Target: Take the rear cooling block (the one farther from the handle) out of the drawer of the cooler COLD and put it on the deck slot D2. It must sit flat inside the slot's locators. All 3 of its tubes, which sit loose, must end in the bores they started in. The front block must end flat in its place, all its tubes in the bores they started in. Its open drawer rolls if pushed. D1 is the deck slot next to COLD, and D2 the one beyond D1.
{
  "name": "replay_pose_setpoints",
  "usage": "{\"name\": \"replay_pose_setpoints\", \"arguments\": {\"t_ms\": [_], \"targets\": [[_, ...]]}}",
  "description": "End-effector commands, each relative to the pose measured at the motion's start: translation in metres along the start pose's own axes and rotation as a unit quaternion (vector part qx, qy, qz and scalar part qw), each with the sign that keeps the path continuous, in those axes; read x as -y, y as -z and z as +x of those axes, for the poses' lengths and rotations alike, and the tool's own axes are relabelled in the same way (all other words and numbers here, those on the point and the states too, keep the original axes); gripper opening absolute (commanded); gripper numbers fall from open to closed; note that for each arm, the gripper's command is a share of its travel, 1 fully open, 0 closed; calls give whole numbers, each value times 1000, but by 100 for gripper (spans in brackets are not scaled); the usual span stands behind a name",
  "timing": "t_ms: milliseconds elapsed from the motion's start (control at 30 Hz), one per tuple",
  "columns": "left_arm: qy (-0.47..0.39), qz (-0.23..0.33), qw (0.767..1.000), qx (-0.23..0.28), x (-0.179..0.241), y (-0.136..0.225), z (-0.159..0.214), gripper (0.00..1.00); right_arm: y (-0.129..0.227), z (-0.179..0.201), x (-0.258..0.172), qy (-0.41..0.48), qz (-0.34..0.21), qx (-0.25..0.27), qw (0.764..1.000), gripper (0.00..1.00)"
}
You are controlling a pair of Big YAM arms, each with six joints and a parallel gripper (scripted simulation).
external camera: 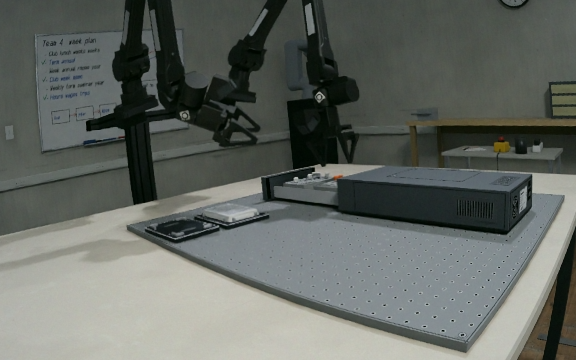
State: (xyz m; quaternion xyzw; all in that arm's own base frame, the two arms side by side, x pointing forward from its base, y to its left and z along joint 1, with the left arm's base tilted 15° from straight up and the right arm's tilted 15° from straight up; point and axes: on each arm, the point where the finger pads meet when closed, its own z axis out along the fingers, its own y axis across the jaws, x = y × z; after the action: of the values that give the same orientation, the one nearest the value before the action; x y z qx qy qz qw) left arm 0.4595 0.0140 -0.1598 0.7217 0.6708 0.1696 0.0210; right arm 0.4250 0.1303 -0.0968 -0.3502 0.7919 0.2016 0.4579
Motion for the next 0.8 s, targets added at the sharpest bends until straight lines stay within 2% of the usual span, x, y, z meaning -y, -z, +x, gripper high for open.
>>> {"name": "replay_pose_setpoints", "arguments": {"t_ms": [0,267,767], "targets": [[-7,-7,1000,-1,-11,-4,-2,100,11,-34,-7,116,-40,55,991,100],[-7,-7,1000,-1,-11,-4,-2,100,20,-59,-33,190,-108,123,968,100],[-5,-11,1000,-2,-16,-18,5,100,19,-61,-39,182,-120,127,968,100]]}}
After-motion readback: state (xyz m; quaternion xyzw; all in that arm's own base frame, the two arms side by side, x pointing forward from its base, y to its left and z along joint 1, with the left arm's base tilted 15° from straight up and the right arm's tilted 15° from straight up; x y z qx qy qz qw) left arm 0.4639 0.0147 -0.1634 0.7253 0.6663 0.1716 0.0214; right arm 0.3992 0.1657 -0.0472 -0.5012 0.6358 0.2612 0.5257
